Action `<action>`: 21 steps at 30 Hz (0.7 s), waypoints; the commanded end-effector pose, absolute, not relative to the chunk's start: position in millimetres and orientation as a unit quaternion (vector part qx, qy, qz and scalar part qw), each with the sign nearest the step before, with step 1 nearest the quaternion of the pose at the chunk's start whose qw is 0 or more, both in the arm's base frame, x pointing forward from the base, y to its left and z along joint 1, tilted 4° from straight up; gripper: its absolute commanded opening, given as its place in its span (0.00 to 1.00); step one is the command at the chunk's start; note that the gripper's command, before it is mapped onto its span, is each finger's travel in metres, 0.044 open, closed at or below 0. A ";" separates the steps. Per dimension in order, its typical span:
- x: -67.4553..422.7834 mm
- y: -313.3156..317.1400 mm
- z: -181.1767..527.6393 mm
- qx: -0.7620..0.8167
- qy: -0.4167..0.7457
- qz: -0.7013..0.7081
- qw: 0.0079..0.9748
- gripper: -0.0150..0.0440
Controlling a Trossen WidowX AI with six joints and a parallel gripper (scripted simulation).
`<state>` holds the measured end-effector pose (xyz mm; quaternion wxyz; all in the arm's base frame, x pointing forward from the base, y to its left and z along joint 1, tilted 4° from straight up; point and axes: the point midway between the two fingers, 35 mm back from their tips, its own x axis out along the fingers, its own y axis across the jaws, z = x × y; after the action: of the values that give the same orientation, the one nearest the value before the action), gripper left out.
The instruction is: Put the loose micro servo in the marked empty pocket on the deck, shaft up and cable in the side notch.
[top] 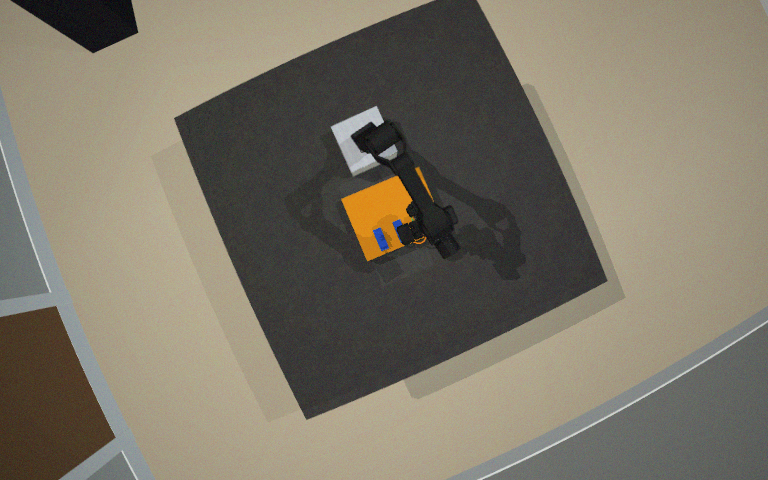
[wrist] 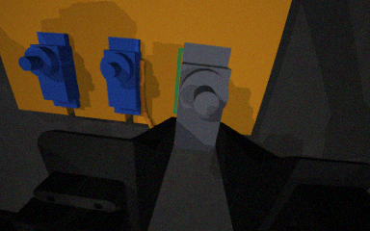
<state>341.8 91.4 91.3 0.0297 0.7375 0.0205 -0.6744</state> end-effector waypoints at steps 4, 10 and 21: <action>342.1 91.0 87.1 0.738 0.022 -0.674 0.031 0.25; 342.1 91.0 86.9 0.738 0.022 -0.674 0.031 0.25; 343.0 90.9 77.4 0.738 0.022 -0.674 0.031 0.25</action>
<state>343.0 91.3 80.4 0.0296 0.7378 0.0205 -0.6741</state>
